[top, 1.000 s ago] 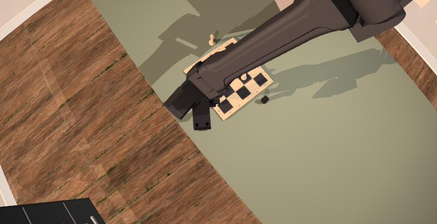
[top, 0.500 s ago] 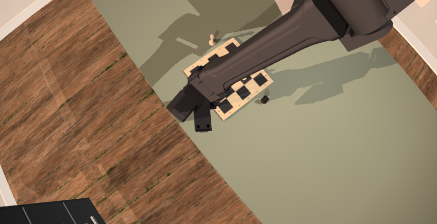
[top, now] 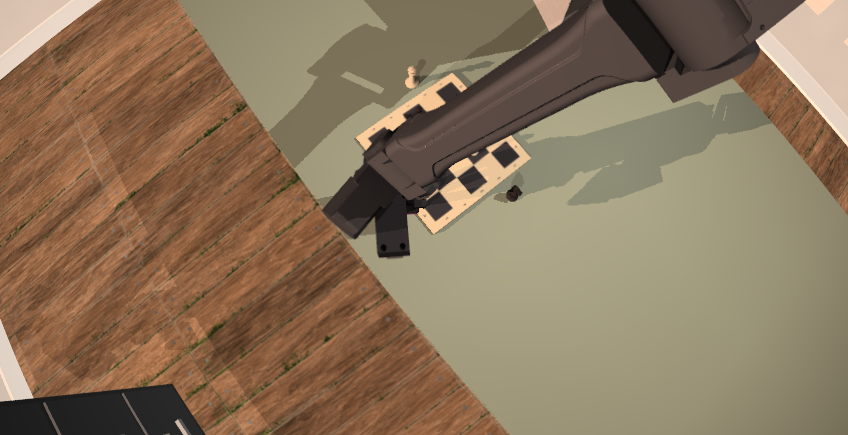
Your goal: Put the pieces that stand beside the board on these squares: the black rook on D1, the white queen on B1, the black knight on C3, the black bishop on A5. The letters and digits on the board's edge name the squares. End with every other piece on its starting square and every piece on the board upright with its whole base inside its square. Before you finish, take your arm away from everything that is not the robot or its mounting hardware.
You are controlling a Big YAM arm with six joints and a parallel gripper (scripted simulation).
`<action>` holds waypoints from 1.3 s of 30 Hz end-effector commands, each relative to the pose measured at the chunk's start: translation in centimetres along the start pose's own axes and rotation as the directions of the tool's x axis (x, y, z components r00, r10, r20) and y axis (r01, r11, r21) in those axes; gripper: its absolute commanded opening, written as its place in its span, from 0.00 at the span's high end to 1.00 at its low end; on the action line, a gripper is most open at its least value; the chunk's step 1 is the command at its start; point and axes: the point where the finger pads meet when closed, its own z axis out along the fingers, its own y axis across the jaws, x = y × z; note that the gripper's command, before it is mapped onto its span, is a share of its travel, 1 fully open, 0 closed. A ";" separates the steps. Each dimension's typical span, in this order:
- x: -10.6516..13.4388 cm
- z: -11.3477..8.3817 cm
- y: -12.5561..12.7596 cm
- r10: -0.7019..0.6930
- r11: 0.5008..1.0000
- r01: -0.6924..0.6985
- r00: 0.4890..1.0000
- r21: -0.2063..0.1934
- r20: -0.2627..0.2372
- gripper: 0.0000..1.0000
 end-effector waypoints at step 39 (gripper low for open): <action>-1.2 -0.6 -1.3 -0.002 1.000 0.001 1.000 0.025 0.025 1.00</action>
